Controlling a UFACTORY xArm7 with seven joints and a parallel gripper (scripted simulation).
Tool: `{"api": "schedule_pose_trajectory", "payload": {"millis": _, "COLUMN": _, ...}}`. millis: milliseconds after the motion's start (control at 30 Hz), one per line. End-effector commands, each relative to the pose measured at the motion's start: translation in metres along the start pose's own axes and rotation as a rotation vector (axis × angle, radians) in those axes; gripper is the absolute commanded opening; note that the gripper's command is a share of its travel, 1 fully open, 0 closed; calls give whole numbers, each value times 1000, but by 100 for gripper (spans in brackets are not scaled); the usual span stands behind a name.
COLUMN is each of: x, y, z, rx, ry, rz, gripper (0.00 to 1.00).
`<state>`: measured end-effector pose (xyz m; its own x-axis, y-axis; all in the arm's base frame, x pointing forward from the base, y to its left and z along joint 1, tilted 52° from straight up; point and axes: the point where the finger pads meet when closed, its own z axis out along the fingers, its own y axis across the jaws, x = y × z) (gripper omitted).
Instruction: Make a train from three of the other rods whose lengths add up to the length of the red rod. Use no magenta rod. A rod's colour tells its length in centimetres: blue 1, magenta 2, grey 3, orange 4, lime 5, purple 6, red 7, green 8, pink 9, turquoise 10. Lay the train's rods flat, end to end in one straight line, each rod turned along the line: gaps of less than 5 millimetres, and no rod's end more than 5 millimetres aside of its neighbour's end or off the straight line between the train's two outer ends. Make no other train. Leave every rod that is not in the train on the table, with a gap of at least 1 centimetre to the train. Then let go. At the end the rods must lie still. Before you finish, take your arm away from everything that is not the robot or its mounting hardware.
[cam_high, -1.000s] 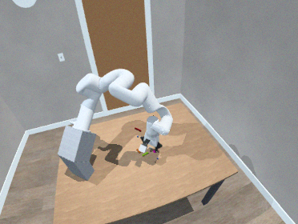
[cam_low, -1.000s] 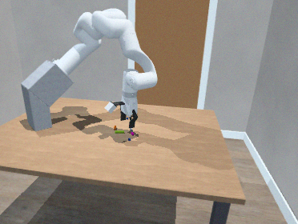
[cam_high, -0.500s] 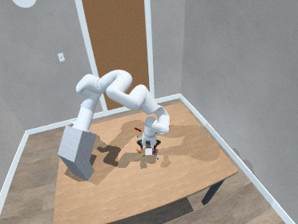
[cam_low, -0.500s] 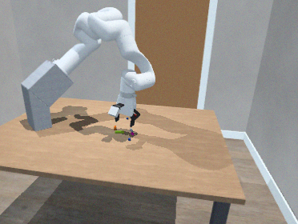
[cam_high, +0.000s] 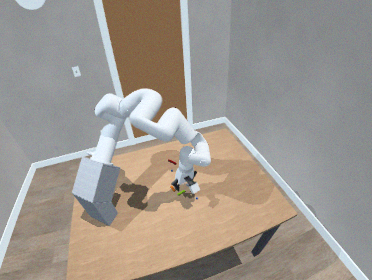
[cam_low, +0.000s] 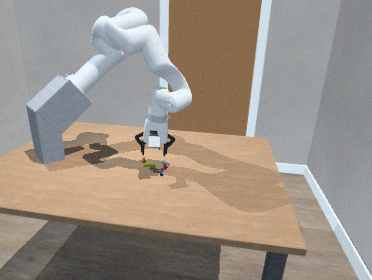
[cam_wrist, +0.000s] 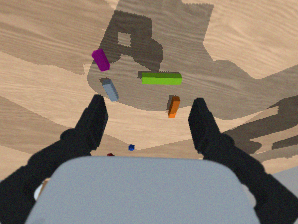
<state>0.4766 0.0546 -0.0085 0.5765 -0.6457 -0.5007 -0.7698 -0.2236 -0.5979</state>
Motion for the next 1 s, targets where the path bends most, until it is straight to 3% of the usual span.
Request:
{"api": "schedule_pose_trajectory", "payload": {"millis": 0, "x": 2, "y": 0, "z": -2, "rx": 9, "ry": 2, "rz": -167, "gripper": 100}}
{"api": "schedule_pose_trajectory", "payload": {"millis": 967, "x": 23, "y": -18, "z": -15, "rx": 20, "ry": 125, "rz": -1200, "gripper": 100}}
